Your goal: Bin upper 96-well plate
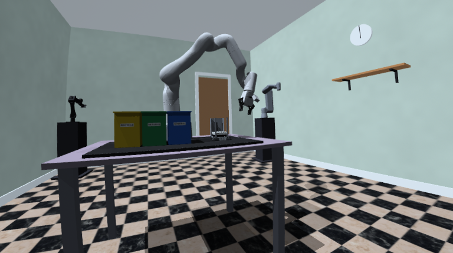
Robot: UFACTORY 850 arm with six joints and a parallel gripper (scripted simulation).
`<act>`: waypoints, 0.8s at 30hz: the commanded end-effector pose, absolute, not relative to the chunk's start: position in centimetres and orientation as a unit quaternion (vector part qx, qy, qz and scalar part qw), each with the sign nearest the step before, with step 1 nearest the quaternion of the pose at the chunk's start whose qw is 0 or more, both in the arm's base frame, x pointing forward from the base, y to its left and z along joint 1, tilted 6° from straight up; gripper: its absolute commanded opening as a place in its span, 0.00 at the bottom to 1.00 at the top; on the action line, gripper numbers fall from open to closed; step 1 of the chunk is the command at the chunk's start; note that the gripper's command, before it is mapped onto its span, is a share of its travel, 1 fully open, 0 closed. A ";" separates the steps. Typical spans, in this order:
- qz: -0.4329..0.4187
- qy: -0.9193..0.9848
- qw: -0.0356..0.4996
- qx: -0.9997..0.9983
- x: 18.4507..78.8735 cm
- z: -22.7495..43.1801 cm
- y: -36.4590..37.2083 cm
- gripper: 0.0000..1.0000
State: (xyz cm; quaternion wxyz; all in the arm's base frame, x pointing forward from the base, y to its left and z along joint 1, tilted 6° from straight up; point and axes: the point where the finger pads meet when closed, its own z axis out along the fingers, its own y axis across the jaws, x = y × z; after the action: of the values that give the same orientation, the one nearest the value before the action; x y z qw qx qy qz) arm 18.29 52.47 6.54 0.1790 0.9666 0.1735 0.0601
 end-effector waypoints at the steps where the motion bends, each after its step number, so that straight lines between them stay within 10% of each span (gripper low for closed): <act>1: 0.059 0.168 0.172 0.969 19.2 7.5 51.4 1.00; 24: 0.043 0.081 0.100 0.991 23.2 12.2 43.0 1.00</act>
State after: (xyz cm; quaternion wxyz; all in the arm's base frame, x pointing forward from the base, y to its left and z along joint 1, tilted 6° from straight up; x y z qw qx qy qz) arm 22.82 43.93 11.61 0.1167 0.9871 0.0997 0.0448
